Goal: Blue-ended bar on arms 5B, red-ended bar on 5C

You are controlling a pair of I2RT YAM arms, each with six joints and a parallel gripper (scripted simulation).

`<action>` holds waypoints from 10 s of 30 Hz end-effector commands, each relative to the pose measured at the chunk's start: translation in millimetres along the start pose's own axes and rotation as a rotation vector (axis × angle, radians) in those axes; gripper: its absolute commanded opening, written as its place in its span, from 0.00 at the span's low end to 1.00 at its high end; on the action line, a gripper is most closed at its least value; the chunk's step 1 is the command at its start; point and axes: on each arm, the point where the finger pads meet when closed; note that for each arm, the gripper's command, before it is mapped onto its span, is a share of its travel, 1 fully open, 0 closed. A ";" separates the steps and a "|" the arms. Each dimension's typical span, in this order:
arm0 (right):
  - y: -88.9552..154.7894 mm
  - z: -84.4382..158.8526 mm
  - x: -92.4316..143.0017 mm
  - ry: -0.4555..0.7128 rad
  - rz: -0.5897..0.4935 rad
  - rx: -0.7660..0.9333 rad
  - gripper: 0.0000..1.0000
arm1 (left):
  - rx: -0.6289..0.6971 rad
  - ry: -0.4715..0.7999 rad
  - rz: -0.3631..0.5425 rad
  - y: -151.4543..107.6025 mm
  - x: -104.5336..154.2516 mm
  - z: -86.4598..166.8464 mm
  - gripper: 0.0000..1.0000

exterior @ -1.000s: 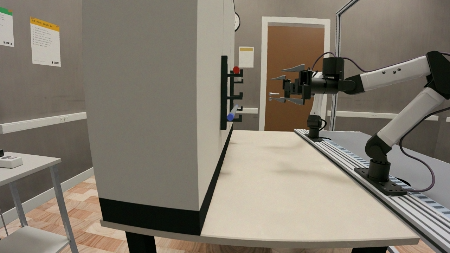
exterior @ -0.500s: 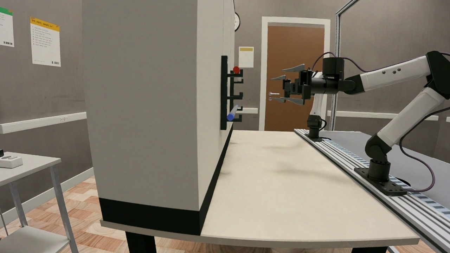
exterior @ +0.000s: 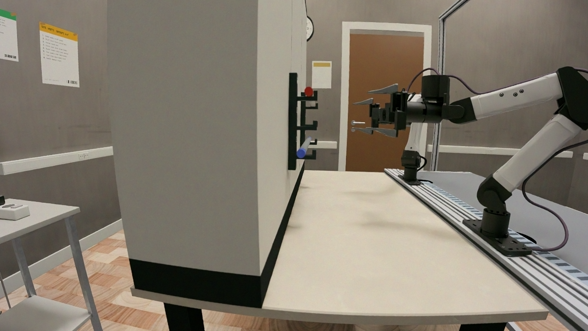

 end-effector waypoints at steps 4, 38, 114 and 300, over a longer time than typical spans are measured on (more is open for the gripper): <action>-0.6 4.0 -0.9 0.005 0.009 0.000 1.00 | -0.002 0.001 -0.004 0.0 1.9 3.3 1.00; 57.9 9.5 -68.1 0.005 0.009 0.000 1.00 | -0.002 0.001 -0.004 -58.8 -65.1 -1.7 1.00; 55.6 45.4 -101.2 0.005 0.009 0.000 1.00 | -0.002 0.001 -0.004 -63.2 -98.4 32.2 1.00; -96.2 43.9 -99.9 0.005 0.009 0.000 1.00 | -0.002 0.001 -0.004 84.4 -97.8 53.6 1.00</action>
Point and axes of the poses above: on each arm, the point where the finger pads meet when closed, its own x axis back along the fingers, its own y axis across the jaws, z = x × y, and after that the axes turned 5 degrees about -x, right-handed
